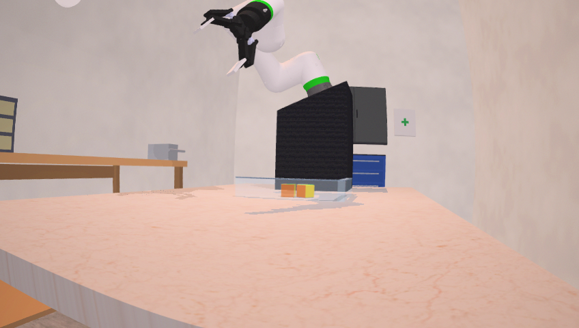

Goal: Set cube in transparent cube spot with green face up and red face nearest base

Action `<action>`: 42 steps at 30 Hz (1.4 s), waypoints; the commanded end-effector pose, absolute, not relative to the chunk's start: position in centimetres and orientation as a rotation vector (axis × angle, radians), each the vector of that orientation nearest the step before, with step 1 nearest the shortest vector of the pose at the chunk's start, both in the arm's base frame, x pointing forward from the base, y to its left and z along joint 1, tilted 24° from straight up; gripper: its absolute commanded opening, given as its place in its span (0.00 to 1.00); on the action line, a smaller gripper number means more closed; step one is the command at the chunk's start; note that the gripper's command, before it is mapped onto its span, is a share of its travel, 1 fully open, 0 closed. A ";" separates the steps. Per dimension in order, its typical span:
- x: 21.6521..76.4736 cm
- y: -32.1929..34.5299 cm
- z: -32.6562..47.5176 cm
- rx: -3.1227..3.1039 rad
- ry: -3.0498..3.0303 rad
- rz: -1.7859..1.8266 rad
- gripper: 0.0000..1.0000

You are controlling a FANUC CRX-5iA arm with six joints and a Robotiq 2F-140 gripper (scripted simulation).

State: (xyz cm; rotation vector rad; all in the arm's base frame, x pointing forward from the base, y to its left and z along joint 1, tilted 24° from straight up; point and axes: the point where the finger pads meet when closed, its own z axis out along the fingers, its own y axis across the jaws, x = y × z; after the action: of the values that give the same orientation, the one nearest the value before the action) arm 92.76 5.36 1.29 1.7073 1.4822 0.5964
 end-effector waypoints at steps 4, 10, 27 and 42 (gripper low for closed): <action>92.8 5.4 1.3 1.707 1.482 0.597 1.00; 92.8 5.4 1.3 1.707 1.482 0.597 1.00; 92.8 5.4 1.3 1.707 1.482 0.597 0.41; 92.6 5.3 1.1 1.703 1.491 0.588 0.41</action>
State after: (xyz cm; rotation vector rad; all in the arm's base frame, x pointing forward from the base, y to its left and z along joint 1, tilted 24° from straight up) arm 92.62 5.32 1.10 1.7039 1.4895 0.5892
